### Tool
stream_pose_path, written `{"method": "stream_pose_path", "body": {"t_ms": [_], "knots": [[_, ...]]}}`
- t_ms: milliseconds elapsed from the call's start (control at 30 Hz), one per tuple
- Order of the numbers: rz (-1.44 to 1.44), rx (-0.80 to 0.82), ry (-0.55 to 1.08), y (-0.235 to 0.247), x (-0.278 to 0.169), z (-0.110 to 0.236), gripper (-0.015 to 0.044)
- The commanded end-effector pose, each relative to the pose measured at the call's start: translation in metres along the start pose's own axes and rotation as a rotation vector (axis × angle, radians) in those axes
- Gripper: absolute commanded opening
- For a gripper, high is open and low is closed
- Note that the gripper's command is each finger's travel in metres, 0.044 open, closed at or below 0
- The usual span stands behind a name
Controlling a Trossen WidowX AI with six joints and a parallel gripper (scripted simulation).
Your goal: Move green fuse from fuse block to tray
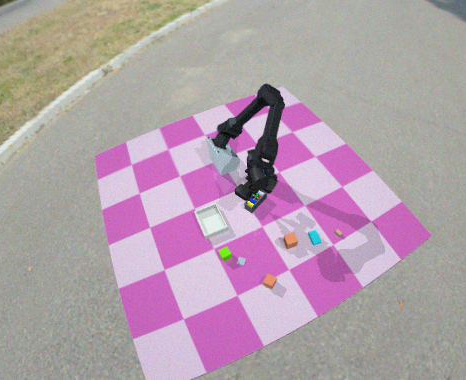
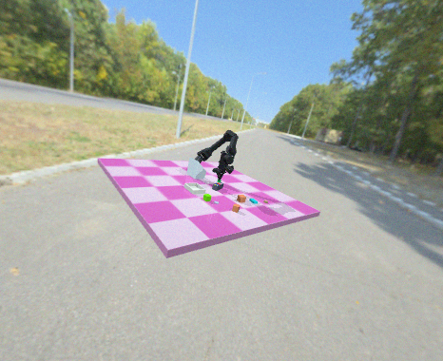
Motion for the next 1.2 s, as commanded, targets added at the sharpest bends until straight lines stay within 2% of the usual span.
{"method": "stream_pose_path", "body": {"t_ms": [0, 533, 1167], "knots": [[0.005, -0.005, 0.002, 0.0, 0.0, 0.005, 0.0], [0.004, -0.007, 0.003, -0.003, 0.0, 0.024, 0.0], [0.002, -0.029, 0.006, -0.111, -0.02, 0.032, 0.0]]}}
Point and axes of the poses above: the point midway between the two fingers, 35 mm back from their tips, its own z axis back along the fingers, its own y axis across the jaws, x = y × z, the point moved 7 cm from there along z, back along the fingers, and after that the axes turned 4 degrees about -z, right-handed, at the moved point
